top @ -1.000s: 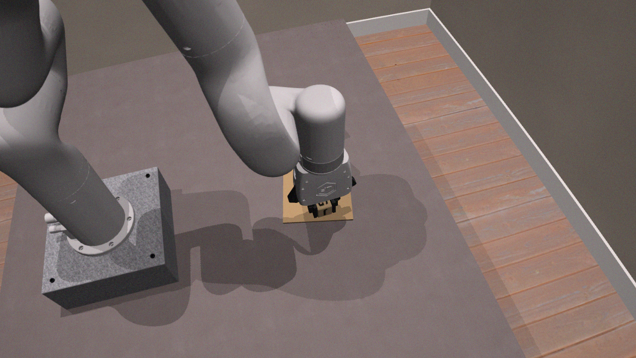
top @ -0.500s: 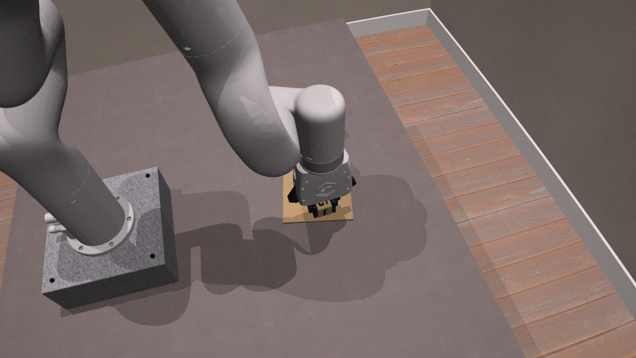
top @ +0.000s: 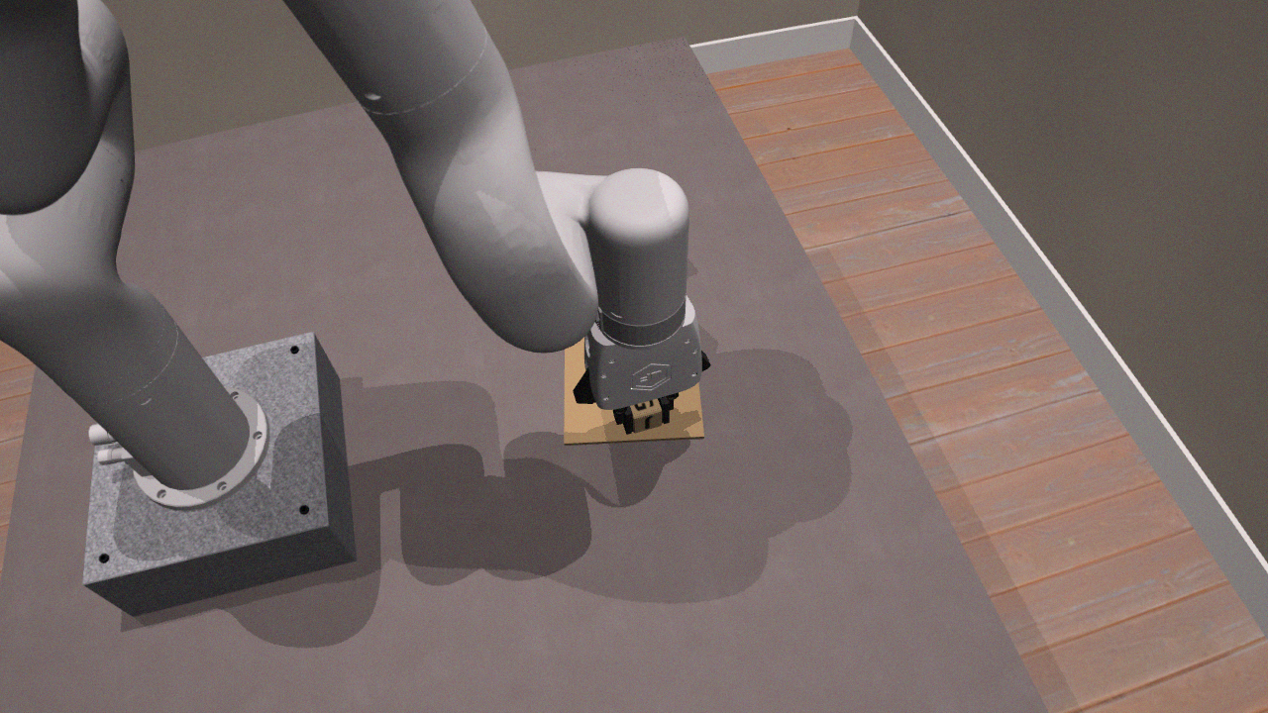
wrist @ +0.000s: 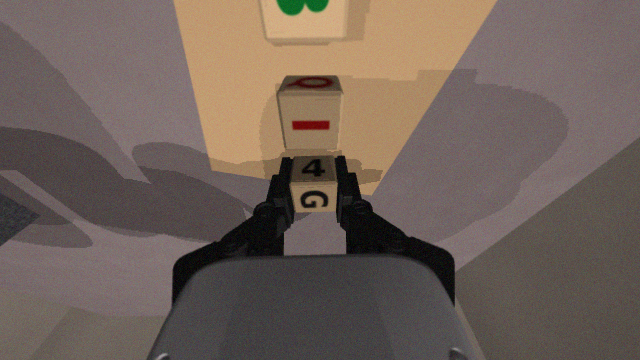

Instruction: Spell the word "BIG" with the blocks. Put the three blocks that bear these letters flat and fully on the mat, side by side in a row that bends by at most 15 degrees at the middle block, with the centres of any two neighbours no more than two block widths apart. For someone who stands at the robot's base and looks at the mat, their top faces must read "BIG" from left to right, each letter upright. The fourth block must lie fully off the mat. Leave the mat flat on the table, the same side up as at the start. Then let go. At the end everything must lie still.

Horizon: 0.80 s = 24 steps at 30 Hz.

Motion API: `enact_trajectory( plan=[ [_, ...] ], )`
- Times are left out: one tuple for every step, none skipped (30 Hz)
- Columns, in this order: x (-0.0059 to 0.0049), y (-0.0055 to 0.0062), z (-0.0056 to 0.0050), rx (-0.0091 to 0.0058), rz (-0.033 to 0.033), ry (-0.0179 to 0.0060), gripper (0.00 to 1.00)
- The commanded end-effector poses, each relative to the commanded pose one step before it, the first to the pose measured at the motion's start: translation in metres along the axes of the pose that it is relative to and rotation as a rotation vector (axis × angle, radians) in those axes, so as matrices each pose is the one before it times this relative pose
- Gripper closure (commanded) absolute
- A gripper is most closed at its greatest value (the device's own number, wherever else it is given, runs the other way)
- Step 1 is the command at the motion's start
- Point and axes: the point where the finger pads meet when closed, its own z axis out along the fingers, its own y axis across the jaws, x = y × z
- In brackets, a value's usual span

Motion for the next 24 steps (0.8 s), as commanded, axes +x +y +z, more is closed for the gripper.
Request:
enact_trajectory(
  plan=[
    [-0.00014, 0.0013, -0.00094, -0.00317, -0.00002, -0.00036, 0.73],
    [0.0, 0.0, 0.0, 0.0, 0.0, 0.0, 0.73],
    [0.0, 0.0, 0.00002, 0.0, 0.0, 0.0, 0.73],
    [-0.00001, 0.0, 0.00004, 0.0, 0.0, 0.0, 0.73],
    [-0.00001, 0.0, 0.00007, 0.0, 0.0, 0.0, 0.73],
    [-0.00001, 0.0, 0.00011, 0.0, 0.00001, 0.0, 0.73],
    [-0.00002, 0.0, 0.00015, 0.0, 0.00001, 0.0, 0.73],
    [-0.00002, 0.0, 0.00019, 0.0, 0.00001, 0.0, 0.73],
    [-0.00003, -0.00001, 0.00022, 0.0, 0.00001, 0.0, 0.73],
    [0.0, 0.0, 0.0, 0.0, 0.0, 0.0, 0.73],
    [0.0, 0.0, 0.0, 0.0, 0.0, 0.0, 0.73],
    [-0.00003, -0.00001, 0.00025, 0.0, 0.00002, 0.0, 0.73],
    [-0.00003, -0.00001, 0.00027, 0.0, 0.00002, 0.0, 0.73],
    [-0.00003, -0.00001, 0.00029, 0.0, 0.00002, 0.0, 0.73],
    [-0.00004, -0.00001, 0.0003, 0.0, 0.00002, 0.0, 0.73],
    [-0.00004, -0.00001, 0.0003, 0.0, 0.00002, 0.0, 0.73],
    [-0.00003, -0.00001, 0.00029, 0.0, 0.00002, 0.0, 0.73],
    [-0.00003, -0.00001, 0.00027, 0.0, 0.00002, 0.0, 0.73],
    [-0.00003, -0.00001, 0.00025, 0.0, 0.00002, 0.0, 0.73],
    [-0.00003, -0.00001, 0.00022, 0.0, 0.00001, 0.0, 0.73],
    [-0.00002, -0.00001, 0.00019, 0.0, 0.00001, 0.0, 0.73],
    [-0.00002, -0.00001, 0.00015, 0.0, 0.00001, 0.0, 0.73],
    [-0.00001, 0.0, 0.00011, 0.0, 0.00001, 0.0, 0.73],
    [-0.00001, 0.0, 0.00007, 0.0, 0.0, 0.0, 0.73]
  ],
)
